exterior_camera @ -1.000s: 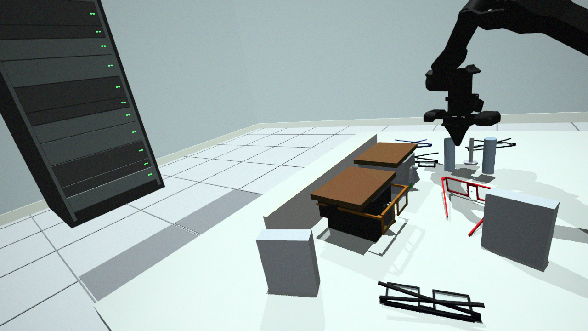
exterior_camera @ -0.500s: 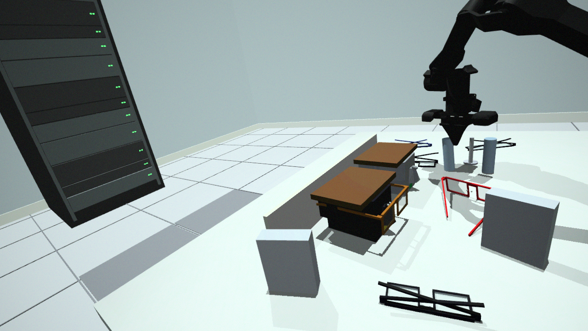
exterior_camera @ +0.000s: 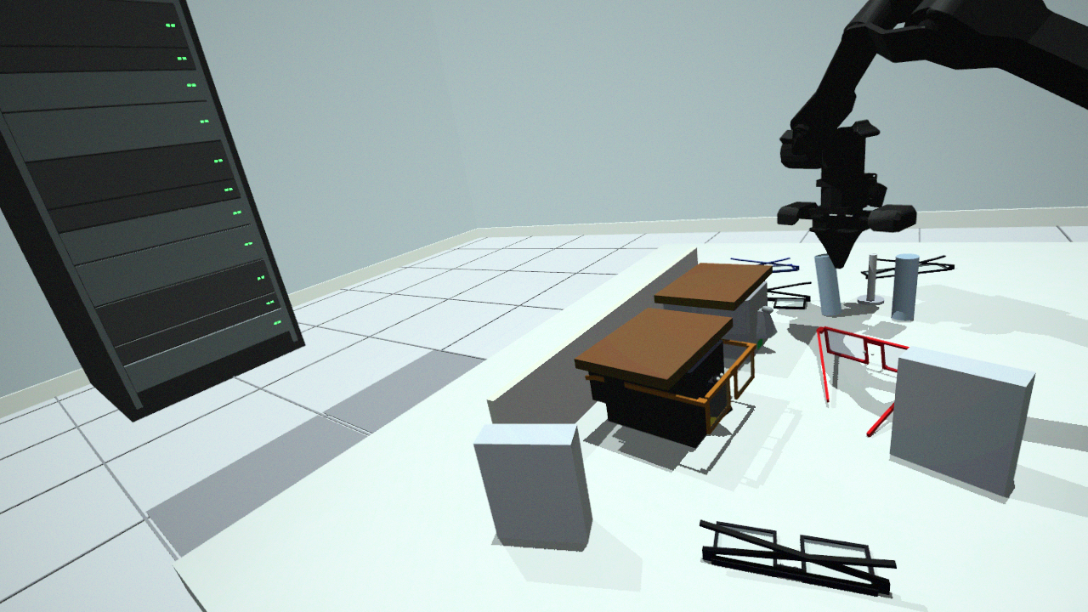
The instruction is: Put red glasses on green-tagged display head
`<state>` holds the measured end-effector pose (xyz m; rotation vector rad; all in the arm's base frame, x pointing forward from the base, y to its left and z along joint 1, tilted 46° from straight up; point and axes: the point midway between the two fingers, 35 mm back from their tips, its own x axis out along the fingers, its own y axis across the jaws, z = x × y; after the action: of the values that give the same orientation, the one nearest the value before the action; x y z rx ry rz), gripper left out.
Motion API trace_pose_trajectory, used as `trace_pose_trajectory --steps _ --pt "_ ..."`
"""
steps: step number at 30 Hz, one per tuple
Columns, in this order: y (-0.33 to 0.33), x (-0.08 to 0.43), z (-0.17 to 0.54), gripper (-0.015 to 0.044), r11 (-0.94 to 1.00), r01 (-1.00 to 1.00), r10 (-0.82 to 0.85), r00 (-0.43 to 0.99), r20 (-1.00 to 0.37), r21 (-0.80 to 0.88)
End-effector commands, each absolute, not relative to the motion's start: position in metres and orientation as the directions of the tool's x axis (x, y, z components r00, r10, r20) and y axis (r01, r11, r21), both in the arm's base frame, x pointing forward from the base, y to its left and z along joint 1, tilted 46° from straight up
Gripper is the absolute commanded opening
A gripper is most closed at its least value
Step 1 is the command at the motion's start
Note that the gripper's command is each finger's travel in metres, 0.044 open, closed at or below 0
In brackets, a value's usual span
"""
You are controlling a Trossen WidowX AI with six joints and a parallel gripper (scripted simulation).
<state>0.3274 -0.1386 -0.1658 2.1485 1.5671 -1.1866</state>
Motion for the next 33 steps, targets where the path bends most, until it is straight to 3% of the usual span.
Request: trace_pose_trajectory --steps 1,33 --pt "-0.138 0.329 -0.168 0.0 -0.405 0.872 0.696 0.101 -0.711 -0.273" --pt "-0.143 0.34 -0.172 0.0 -0.405 0.873 0.696 0.101 -0.711 -0.273"
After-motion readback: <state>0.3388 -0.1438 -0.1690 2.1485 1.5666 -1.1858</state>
